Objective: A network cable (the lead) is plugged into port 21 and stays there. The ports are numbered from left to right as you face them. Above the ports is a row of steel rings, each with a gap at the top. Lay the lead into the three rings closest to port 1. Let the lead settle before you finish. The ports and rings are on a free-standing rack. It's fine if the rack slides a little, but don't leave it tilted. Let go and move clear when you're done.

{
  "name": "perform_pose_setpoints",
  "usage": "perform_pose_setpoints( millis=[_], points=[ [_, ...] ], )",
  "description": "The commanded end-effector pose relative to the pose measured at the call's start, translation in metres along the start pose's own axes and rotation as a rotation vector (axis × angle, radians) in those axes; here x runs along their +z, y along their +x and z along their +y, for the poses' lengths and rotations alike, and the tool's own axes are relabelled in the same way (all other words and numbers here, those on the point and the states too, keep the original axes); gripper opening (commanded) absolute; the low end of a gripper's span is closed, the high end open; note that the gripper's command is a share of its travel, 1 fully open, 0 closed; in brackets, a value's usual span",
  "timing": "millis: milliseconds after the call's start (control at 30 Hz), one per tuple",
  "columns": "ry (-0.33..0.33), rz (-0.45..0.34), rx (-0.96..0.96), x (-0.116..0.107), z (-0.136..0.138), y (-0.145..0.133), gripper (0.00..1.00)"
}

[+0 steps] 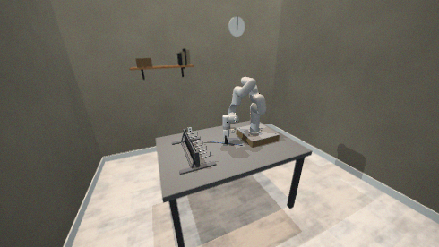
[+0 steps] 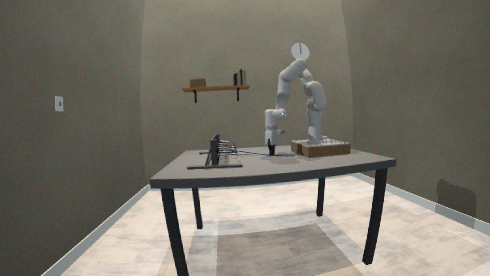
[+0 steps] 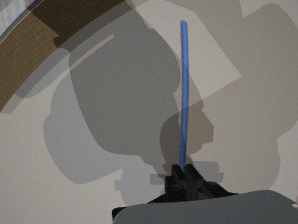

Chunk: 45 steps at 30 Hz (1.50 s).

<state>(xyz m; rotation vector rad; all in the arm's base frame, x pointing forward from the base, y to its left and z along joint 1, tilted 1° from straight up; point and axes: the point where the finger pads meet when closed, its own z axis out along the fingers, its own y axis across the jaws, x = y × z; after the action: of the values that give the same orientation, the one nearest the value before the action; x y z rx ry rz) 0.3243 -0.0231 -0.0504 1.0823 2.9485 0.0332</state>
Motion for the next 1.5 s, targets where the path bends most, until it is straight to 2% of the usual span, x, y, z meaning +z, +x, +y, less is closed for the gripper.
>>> perform_pose_setpoints(
  millis=[0, 1467],
  points=[
    [-0.002, -0.002, 0.0, -0.0007, 0.0007, -0.0009, 0.0],
    [-0.002, -0.002, 0.0, -0.0062, 0.0007, -0.0009, 0.0]
  ],
)
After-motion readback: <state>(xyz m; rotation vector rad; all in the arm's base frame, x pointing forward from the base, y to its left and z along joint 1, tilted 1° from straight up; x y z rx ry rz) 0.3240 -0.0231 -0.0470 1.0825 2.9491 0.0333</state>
